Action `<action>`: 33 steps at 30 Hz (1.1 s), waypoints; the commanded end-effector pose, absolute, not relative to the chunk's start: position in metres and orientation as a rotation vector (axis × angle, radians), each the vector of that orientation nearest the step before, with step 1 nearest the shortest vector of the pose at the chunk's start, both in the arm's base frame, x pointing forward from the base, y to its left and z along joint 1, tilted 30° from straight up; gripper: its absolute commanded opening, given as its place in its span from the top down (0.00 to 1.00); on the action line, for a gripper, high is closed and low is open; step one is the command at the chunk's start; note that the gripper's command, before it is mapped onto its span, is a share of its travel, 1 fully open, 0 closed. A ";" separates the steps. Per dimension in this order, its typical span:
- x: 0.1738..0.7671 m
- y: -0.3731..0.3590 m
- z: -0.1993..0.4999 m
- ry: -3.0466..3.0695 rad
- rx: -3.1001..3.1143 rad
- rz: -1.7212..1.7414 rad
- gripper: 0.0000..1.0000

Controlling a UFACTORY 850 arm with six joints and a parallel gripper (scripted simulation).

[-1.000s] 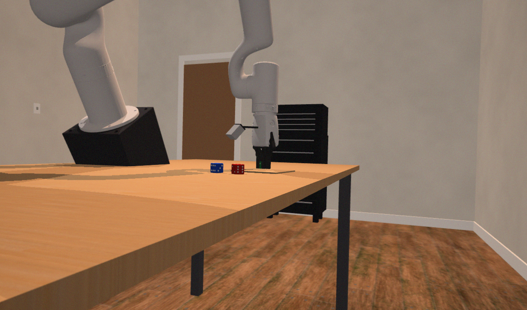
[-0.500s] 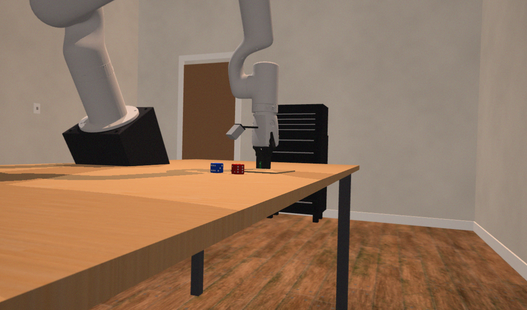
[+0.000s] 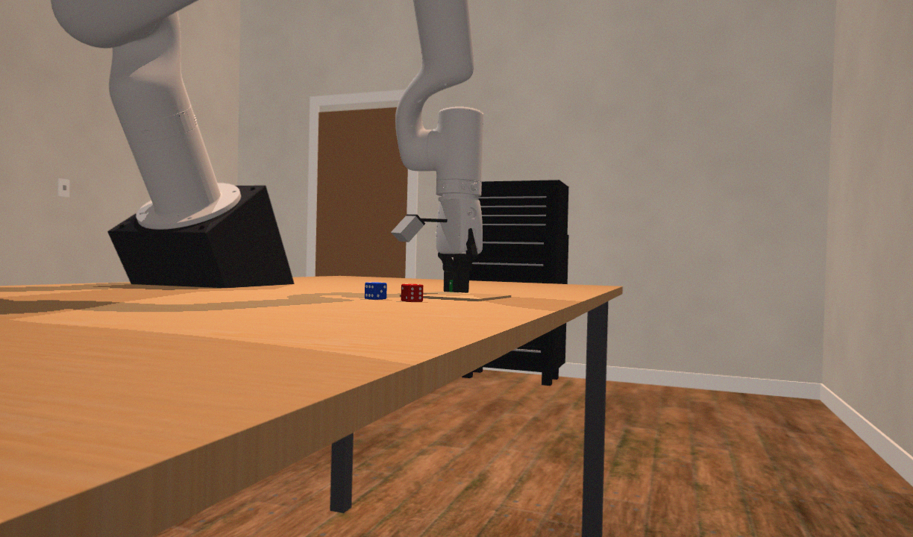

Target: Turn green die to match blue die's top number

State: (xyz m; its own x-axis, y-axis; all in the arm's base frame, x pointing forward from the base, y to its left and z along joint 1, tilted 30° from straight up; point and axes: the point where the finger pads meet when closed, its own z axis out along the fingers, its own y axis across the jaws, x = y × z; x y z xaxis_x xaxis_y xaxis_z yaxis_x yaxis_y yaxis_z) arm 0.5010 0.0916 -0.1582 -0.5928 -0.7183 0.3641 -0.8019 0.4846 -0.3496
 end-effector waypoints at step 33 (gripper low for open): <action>0.494 0.142 -0.071 -2.559 1.324 0.739 0.79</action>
State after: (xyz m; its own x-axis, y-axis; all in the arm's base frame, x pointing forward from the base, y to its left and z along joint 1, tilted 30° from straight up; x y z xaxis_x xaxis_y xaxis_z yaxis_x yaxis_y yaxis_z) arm 0.4934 0.1412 -0.0724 -0.5926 -0.7184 0.3643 -0.8020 0.4843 -0.3496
